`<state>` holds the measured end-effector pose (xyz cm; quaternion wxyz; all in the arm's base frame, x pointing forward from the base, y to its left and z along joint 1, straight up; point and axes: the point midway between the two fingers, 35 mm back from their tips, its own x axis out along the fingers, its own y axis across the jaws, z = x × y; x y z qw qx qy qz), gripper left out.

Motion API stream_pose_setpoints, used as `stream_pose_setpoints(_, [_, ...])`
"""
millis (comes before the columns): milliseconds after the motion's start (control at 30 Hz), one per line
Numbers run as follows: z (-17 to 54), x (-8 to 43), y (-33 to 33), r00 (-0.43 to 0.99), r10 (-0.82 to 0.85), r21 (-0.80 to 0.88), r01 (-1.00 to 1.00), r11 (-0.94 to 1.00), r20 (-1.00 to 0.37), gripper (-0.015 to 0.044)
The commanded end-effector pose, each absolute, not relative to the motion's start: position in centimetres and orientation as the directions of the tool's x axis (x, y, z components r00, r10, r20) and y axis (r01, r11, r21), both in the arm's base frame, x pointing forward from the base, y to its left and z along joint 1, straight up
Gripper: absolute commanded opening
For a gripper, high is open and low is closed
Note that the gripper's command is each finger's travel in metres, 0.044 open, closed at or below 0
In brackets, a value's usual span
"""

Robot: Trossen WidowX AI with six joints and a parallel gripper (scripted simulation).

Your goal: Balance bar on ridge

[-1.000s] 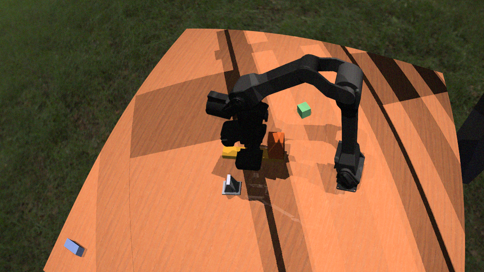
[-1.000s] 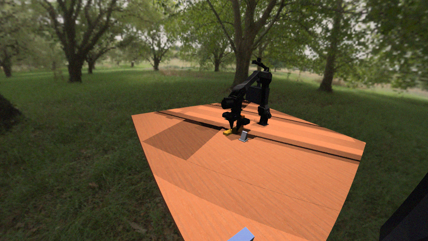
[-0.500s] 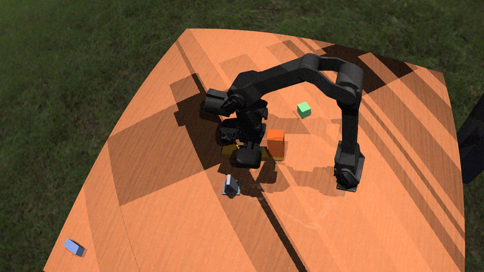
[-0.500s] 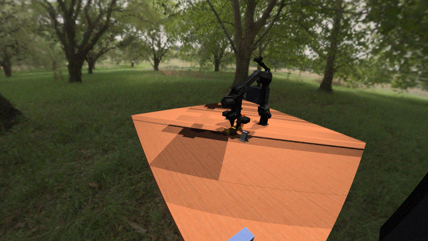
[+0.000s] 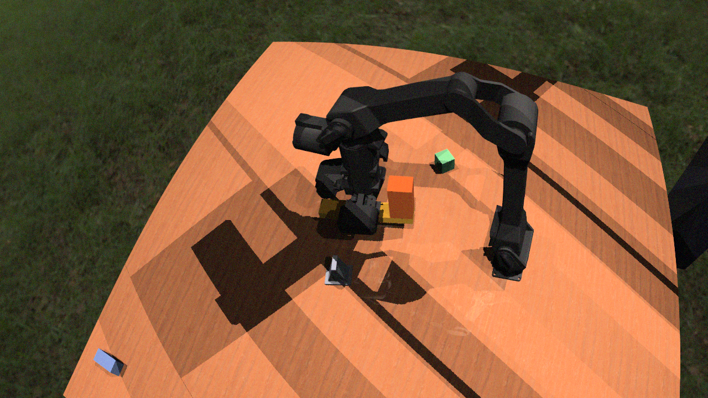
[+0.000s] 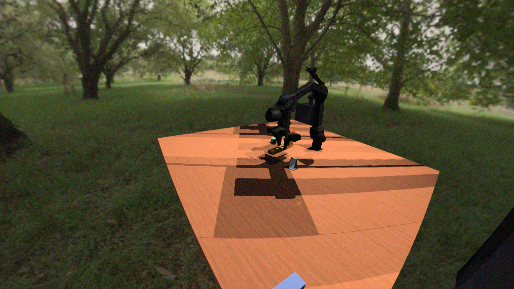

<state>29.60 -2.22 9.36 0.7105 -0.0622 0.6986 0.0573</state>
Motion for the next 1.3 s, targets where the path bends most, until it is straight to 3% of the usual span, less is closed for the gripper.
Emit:
stream_pose_setpoints(0, [10.6, 29.6, -2.2, 0.023, -0.004, -0.008, -0.17, 0.985, -1.0, 0.0])
stream_pose_setpoints(633, [14.9, 29.2, -2.0, 0.023, -0.002, -0.006, -0.172, 0.985, -1.0, 0.0])
stream_pose_setpoints(1267, [15.4, 32.9, 3.8, 0.026, 0.003, -0.003, -0.212, 0.977, -1.0, 0.0])
